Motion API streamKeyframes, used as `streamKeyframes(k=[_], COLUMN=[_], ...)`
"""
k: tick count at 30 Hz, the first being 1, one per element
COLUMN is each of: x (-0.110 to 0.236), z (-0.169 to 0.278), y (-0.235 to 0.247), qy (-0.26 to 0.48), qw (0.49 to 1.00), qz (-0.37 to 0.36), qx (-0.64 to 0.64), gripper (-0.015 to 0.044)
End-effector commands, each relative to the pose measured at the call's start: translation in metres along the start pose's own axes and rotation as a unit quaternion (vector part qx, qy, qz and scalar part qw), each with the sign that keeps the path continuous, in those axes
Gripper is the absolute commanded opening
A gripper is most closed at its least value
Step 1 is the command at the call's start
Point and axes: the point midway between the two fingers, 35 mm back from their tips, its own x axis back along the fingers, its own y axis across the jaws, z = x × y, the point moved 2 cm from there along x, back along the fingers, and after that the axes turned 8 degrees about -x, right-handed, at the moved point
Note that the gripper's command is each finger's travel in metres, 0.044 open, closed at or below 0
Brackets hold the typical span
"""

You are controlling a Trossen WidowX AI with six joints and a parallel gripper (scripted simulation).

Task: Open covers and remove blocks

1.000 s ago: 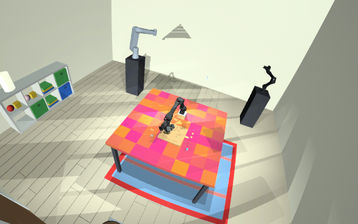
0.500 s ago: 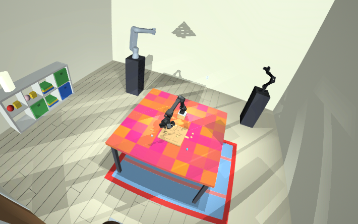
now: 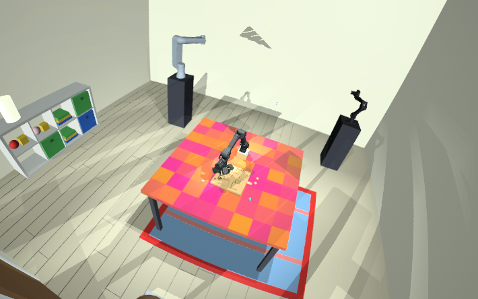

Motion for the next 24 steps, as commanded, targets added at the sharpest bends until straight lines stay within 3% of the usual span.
streamKeyframes(k=[1,24], x=[-0.0015,-0.0075], z=[0.0003,0.0005], y=[-0.0005,-0.0009], qy=[0.001,0.001], qw=[1.000,1.000], qz=[0.002,0.002], qx=[0.000,0.000], gripper=[0.0144,0.0144])
